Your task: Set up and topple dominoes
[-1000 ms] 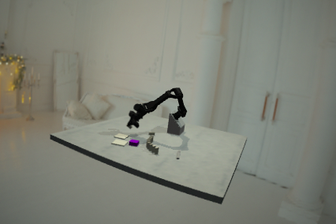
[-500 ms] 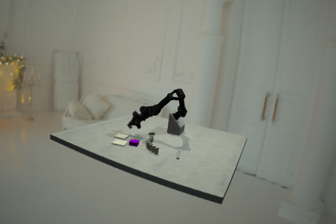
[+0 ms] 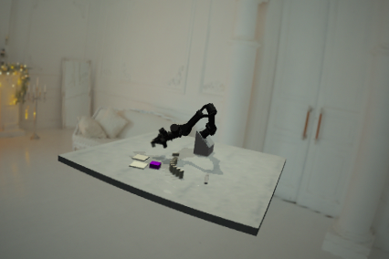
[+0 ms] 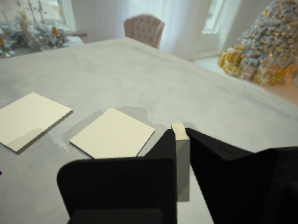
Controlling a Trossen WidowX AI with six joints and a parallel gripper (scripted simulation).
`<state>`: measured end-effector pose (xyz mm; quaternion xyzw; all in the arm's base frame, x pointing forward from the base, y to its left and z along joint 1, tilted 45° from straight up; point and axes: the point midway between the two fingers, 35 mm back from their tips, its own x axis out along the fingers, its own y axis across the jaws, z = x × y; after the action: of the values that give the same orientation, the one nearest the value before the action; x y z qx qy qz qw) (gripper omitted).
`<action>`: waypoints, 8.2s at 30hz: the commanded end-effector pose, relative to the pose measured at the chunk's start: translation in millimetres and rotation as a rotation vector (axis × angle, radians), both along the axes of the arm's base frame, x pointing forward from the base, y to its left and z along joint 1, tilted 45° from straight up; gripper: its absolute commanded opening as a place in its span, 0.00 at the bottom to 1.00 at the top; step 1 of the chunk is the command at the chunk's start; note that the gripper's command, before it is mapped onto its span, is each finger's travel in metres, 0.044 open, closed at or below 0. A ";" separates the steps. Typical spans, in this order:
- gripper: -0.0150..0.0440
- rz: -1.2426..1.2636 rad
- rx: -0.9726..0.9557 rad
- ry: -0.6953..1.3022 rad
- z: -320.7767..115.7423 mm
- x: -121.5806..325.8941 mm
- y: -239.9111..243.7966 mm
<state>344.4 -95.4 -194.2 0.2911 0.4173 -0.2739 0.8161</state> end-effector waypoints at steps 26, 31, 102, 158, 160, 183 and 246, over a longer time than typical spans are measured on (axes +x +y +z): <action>0.29 -0.187 -0.073 -0.354 70.7 -19.5 7.3; 0.29 -0.187 -0.073 -0.354 70.7 -19.5 7.3; 1.00 -0.199 -0.091 -0.358 26.2 -13.6 36.5; 1.00 1.796 0.349 0.000 31.9 7.1 10.9; 1.00 1.796 0.349 -0.001 14.2 5.2 27.7; 0.78 1.797 0.352 -0.004 -18.9 -1.6 61.3; 0.44 1.313 0.591 0.240 142.9 -0.6 105.6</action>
<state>347.3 -2.2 -36.6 0.1516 0.6435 0.3669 0.6544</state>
